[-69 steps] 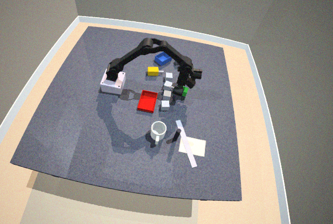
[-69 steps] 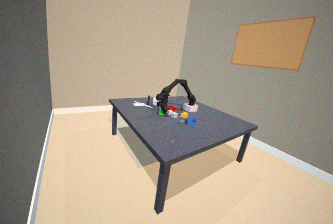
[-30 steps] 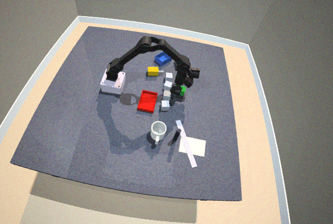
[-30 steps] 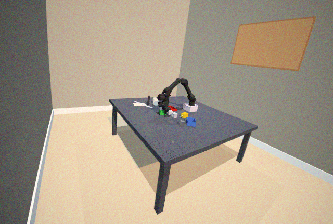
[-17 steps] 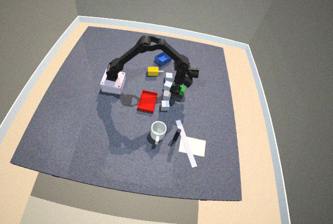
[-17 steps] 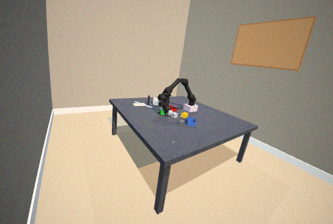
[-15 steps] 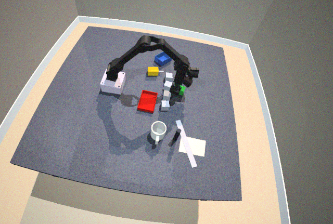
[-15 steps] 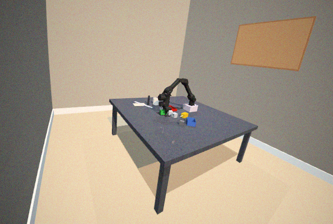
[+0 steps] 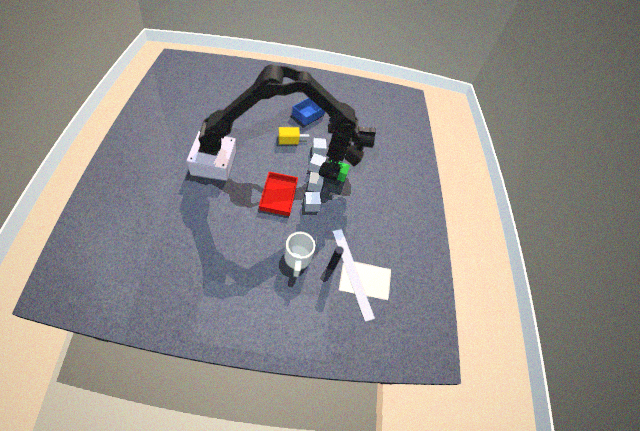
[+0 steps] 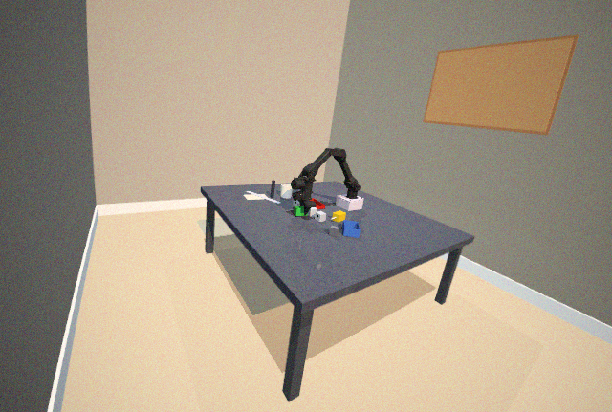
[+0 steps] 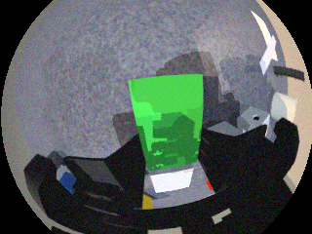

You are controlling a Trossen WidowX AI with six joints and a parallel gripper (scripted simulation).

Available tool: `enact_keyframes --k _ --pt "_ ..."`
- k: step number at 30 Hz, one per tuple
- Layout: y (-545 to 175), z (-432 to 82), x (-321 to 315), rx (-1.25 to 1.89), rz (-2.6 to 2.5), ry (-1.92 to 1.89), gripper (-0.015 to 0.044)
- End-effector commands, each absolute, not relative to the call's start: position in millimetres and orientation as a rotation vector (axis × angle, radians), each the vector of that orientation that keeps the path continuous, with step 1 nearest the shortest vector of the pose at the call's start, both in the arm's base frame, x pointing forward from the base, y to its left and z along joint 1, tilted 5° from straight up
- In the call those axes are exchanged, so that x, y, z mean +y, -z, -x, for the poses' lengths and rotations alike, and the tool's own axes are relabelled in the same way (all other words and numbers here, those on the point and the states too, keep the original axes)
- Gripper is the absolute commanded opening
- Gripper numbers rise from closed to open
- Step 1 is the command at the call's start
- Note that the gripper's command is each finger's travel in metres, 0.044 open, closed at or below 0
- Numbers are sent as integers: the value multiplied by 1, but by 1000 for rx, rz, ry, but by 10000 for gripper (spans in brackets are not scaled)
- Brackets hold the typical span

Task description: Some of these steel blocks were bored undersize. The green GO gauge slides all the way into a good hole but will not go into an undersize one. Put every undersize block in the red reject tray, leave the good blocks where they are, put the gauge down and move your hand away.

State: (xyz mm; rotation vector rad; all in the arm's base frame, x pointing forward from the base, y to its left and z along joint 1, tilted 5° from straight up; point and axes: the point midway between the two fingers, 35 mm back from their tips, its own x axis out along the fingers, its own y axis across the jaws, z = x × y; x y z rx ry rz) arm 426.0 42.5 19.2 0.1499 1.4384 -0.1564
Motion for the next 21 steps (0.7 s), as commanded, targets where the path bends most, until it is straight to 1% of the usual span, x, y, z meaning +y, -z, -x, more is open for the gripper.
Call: enact_keyframes --k 1,21 --pt "-22 -424 42 1428 -152 161 0" --pt "-21 -416 44 1429 -152 161 0"
